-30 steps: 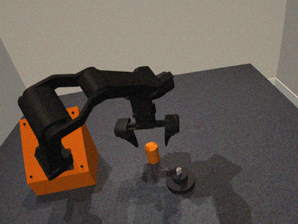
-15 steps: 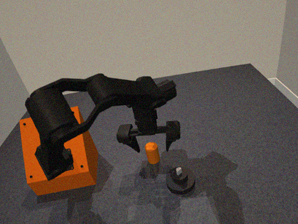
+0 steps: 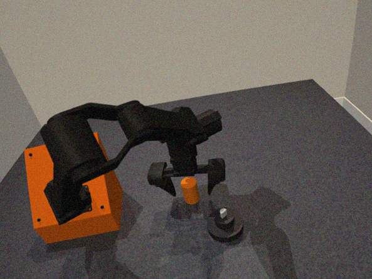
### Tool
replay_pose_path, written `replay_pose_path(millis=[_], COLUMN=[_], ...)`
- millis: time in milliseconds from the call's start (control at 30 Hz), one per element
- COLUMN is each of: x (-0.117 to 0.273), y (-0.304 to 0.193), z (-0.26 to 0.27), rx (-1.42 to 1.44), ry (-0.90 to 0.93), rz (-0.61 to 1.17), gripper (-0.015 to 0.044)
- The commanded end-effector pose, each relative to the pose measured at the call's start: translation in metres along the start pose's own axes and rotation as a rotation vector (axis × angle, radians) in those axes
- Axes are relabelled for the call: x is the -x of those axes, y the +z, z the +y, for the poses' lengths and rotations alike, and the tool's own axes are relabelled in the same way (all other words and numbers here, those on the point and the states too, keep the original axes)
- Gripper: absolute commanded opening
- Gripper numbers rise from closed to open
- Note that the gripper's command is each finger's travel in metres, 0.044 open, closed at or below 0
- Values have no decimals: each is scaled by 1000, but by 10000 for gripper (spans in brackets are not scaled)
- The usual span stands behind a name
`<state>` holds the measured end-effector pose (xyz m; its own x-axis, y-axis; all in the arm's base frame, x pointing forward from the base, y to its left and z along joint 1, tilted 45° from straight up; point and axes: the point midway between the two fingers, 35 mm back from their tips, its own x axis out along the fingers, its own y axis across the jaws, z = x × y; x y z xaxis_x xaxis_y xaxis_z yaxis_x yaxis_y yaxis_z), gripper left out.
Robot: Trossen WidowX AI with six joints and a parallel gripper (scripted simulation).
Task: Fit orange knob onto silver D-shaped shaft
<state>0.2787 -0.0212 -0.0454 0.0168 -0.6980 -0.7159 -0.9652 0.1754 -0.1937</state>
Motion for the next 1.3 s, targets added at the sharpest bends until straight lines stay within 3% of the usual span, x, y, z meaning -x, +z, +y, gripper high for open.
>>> replay_pose_path(millis=[0, 333, 500, 700, 1267], x=[-5, -5, -5, 4, 86], y=[-1, -1, -1, 2, 17], z=[1, 1, 1, -1, -5], rx=[6, 6, 6, -1, -23], ry=[3, 3, 3, 5, 12], rz=[6, 6, 6, 3, -2], gripper=[440, 177, 144, 0, 0])
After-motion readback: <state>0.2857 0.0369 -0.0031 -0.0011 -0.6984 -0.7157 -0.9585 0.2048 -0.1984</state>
